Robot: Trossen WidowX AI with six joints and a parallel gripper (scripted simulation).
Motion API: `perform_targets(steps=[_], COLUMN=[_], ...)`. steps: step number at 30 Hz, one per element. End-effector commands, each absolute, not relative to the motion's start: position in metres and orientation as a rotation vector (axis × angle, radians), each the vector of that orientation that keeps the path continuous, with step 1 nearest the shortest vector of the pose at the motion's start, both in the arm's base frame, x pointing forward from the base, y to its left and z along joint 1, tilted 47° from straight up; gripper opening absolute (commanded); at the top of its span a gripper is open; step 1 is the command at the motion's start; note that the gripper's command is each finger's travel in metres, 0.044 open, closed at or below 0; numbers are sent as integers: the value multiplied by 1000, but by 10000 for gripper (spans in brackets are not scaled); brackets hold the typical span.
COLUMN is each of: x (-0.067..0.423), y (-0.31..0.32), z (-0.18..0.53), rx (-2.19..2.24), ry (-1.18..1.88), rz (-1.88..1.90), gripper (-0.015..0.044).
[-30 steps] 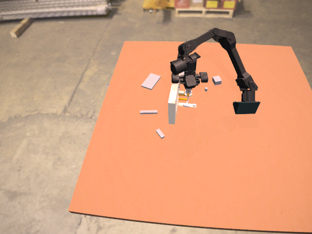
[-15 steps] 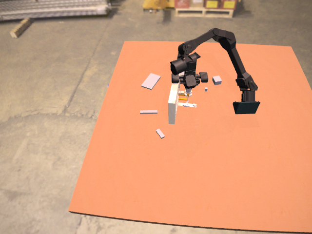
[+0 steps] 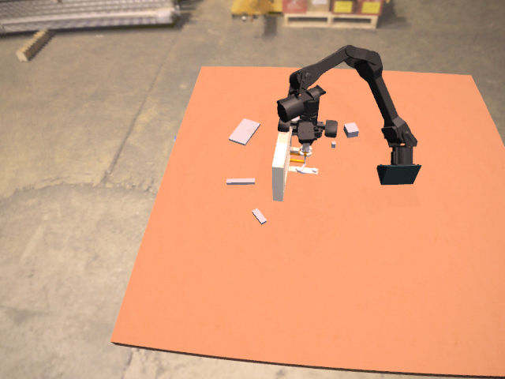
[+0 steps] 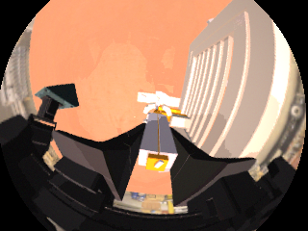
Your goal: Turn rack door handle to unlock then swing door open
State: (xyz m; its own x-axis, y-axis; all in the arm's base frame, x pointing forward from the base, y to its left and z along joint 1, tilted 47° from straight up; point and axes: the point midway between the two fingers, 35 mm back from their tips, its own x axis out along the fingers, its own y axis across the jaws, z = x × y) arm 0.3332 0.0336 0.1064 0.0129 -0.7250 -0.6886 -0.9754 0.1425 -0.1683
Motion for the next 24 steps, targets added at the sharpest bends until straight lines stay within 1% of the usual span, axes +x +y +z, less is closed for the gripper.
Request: perform_targets(steps=[1, 24], x=[327, 302], y=[37, 54], z=[103, 85], rx=[-1595, -1310], ry=[1767, 1724], rz=[432, 72], gripper=[25, 25])
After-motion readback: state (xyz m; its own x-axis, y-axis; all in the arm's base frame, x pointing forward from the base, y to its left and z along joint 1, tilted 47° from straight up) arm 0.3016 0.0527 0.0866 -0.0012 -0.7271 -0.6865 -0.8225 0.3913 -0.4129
